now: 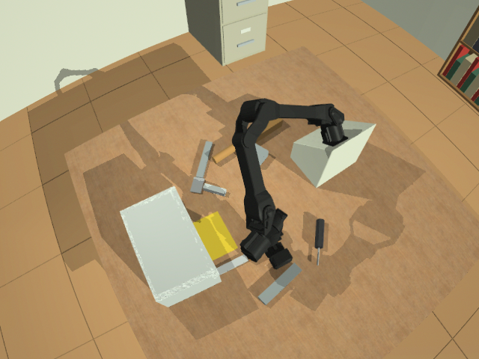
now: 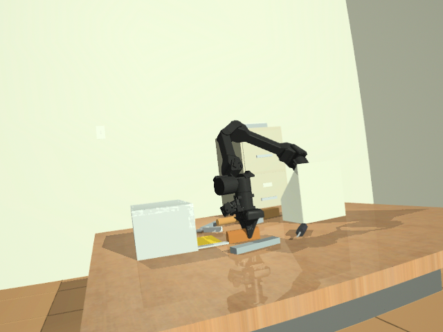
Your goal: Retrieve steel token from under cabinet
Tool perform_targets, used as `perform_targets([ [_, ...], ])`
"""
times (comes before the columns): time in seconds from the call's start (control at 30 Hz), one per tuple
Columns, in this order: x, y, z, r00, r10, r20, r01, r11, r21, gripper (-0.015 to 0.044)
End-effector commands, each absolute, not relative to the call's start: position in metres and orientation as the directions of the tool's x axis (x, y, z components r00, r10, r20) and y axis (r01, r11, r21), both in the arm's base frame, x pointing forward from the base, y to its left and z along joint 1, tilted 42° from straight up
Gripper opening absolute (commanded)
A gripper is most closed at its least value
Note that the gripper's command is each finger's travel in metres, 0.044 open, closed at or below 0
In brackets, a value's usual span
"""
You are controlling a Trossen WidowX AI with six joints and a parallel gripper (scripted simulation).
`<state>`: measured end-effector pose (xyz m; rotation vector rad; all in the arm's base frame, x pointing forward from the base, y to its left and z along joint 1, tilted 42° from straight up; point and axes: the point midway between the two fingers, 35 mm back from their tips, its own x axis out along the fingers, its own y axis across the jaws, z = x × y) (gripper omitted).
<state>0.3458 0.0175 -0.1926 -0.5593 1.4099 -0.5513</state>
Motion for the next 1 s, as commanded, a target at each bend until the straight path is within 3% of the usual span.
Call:
perform_targets([
  [0.0, 0.352, 0.018, -0.192, 0.083, -0.656, -0.750, 0.023, 0.754, -0.657, 0.0000],
  [0.97, 0.381, 0.018, -0.189, 0.084, -0.656, -0.750, 0.024, 0.754, -0.657, 0.0000],
])
